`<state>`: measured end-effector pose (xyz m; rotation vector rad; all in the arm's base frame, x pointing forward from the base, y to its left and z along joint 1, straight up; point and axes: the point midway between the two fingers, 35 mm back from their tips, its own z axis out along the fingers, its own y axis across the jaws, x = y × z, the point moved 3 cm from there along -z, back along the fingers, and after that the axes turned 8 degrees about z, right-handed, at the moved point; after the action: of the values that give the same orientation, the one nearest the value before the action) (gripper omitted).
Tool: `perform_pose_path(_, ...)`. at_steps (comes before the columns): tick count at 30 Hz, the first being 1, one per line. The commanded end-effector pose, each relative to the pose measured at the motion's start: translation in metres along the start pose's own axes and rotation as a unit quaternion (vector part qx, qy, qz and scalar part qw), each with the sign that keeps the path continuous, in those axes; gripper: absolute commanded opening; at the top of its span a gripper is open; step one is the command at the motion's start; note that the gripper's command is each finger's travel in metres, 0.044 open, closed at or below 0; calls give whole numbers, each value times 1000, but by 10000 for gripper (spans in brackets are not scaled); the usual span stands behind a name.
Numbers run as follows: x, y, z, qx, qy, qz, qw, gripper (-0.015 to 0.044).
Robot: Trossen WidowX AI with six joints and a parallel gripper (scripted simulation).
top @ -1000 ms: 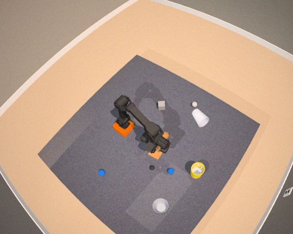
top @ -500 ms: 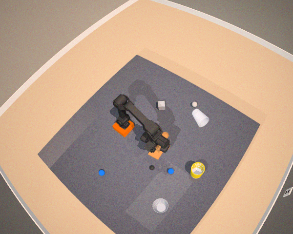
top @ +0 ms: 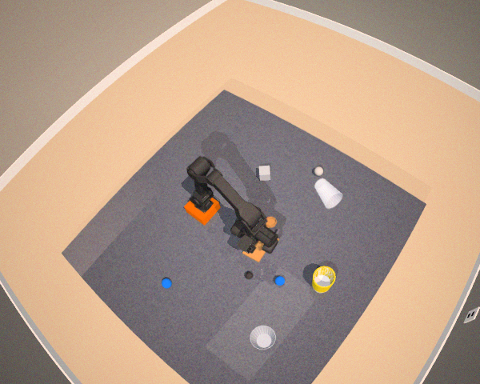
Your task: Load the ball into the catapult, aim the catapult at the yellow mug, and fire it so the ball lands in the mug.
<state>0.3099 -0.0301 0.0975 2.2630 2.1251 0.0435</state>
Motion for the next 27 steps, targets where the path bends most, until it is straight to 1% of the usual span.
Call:
perform_pose_path(1,0,-2,10,6,1,-2,1000,440)
perform_pose_path(22,0,-4,44,6,1,-2,1000,440)
perform_pose_path(27,0,-4,47,6,1,-2,1000,440)
